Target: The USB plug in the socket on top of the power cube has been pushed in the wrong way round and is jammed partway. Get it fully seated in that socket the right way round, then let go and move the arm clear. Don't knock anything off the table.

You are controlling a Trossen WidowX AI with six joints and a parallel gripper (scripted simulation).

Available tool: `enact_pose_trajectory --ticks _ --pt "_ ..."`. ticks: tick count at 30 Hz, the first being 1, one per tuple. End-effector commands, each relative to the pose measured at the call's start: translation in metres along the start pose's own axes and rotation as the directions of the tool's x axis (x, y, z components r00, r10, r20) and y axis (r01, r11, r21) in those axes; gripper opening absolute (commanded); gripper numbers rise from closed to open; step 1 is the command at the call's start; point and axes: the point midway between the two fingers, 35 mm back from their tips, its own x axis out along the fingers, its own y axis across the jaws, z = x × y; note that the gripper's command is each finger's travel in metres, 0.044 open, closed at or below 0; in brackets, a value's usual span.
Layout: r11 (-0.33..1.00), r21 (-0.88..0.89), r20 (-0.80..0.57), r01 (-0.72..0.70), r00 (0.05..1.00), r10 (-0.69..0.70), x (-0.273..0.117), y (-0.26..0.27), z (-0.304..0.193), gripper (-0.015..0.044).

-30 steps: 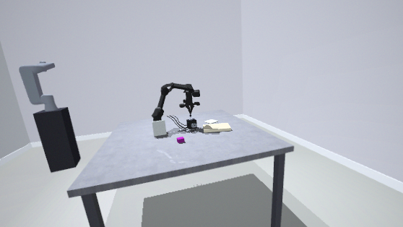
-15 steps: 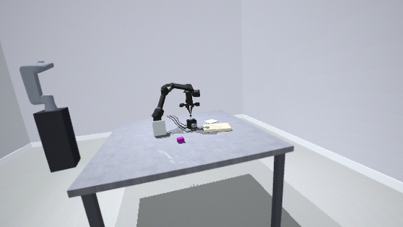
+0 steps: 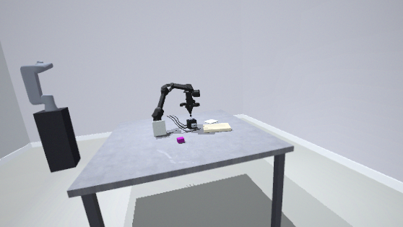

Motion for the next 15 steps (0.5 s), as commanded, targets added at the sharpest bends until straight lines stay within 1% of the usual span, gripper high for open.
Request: enact_pose_trajectory --ticks 1,8,15 --pt "0.994 0.106 -0.001 0.0 1.0 0.0 0.0005 0.0001 0.0001 0.0" --pt "0.958 0.285 -0.001 0.0 1.0 0.0 0.0005 0.0001 0.0001 0.0" --pt "0.89 0.455 -0.001 0.0 1.0 0.0 0.0005 0.0001 0.0001 0.0"
